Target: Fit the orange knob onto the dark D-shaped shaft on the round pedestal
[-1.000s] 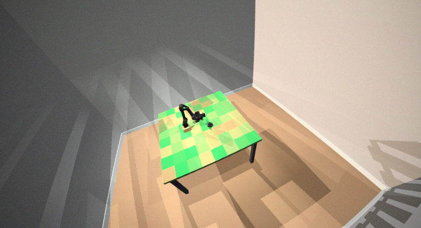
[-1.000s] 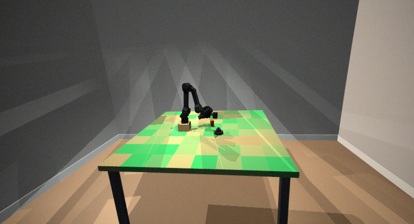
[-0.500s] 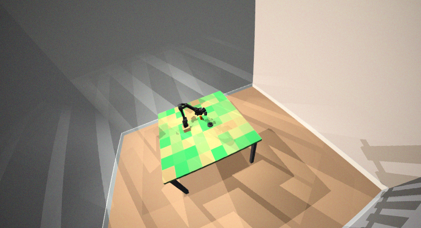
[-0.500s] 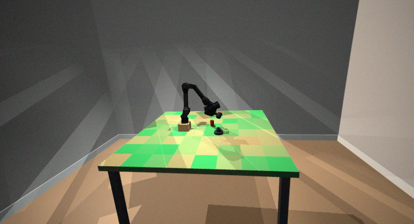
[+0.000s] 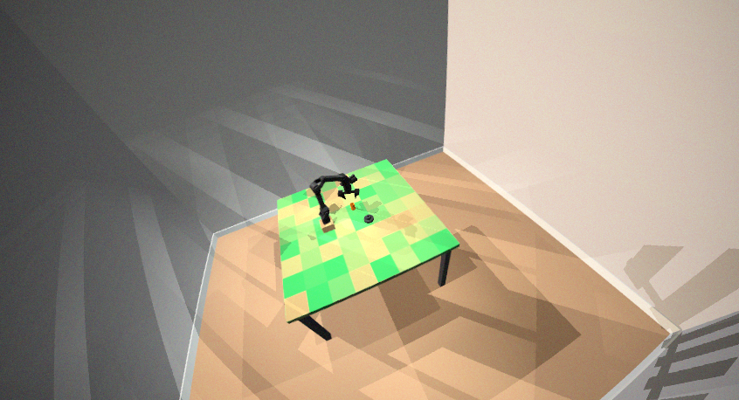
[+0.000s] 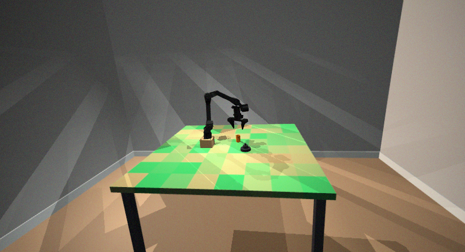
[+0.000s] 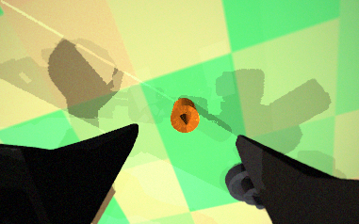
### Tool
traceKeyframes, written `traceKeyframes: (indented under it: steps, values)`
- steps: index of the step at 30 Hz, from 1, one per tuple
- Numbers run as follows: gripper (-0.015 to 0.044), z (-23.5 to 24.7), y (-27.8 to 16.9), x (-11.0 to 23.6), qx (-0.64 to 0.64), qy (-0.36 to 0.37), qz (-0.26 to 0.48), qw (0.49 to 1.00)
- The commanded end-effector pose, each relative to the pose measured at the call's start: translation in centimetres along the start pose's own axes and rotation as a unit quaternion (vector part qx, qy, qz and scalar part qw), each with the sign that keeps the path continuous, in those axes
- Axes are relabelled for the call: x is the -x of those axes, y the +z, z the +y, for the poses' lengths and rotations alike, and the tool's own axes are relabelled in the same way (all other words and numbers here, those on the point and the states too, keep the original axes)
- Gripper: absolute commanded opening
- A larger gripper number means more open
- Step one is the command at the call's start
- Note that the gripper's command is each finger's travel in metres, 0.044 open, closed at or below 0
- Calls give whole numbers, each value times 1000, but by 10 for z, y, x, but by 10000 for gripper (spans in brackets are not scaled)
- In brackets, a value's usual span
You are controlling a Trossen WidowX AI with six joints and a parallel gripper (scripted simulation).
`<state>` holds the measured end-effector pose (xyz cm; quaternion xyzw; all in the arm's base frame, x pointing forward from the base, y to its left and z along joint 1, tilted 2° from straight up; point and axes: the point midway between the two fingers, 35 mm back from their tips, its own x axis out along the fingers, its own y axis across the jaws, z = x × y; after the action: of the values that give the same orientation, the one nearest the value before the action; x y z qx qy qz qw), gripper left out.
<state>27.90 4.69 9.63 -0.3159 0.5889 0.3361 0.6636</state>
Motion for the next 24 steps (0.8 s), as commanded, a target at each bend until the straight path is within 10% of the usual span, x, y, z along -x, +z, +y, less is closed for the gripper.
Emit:
traceKeyframes:
  steps: [1, 8, 19, 24]
  values:
    - [440, 0, -4, 8, 5, -9, 30, 999]
    - [440, 0, -4, 8, -3, -10, 30, 999]
    - [440, 0, -4, 7, -477, -23, 22, 878]
    - [440, 0, -4, 7, -505, -23, 21, 863]
